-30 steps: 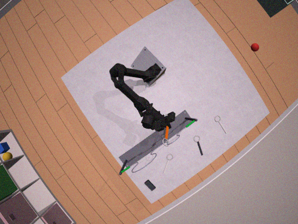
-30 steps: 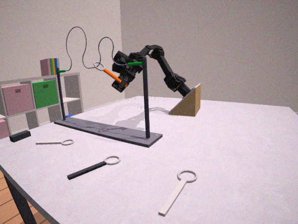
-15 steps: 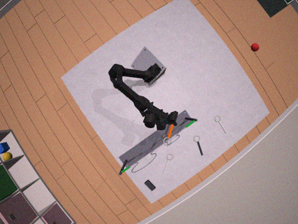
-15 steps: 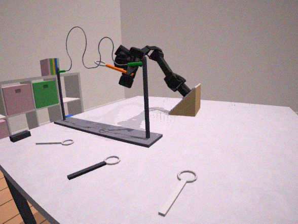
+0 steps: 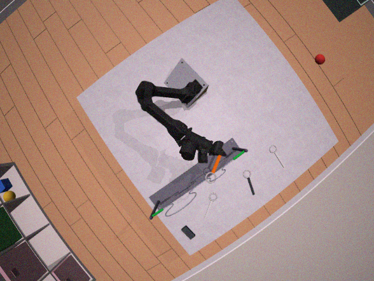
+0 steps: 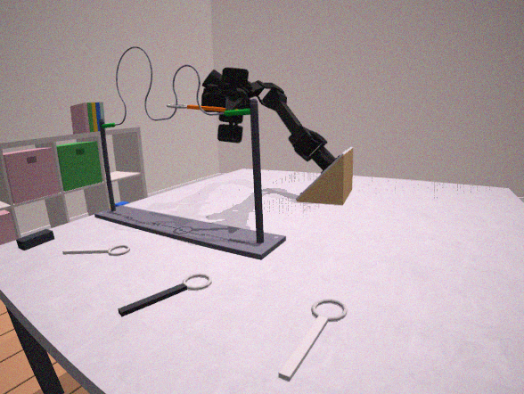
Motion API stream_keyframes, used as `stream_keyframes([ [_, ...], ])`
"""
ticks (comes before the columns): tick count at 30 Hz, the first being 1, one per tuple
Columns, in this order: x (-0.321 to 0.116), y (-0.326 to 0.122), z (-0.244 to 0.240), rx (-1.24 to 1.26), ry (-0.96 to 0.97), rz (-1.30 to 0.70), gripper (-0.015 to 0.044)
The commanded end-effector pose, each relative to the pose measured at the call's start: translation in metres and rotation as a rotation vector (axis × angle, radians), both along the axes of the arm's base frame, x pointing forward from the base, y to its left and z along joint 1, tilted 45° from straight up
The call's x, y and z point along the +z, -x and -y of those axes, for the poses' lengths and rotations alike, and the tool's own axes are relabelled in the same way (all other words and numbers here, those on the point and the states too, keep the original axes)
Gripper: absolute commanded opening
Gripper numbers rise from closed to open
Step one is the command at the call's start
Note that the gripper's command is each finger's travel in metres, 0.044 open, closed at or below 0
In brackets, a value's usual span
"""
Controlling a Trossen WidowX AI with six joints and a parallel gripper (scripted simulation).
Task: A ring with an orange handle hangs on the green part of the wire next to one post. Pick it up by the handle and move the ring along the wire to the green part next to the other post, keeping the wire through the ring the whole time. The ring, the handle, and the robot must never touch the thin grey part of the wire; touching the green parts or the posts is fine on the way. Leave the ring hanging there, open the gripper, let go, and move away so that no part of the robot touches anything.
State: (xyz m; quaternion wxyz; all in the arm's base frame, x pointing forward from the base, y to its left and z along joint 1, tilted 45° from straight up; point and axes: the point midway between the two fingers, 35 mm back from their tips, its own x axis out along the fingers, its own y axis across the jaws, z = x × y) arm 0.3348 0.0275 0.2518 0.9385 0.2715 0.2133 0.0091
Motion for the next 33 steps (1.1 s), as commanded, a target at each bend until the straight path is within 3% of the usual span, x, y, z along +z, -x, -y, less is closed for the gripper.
stream_keyframes([
  [1, 0.012, 0.001, -0.01, 0.013, -0.074, 0.015, -0.015],
  [33, 0.046, 0.003, -0.041, 0.039, -0.367, 0.026, -0.015],
])
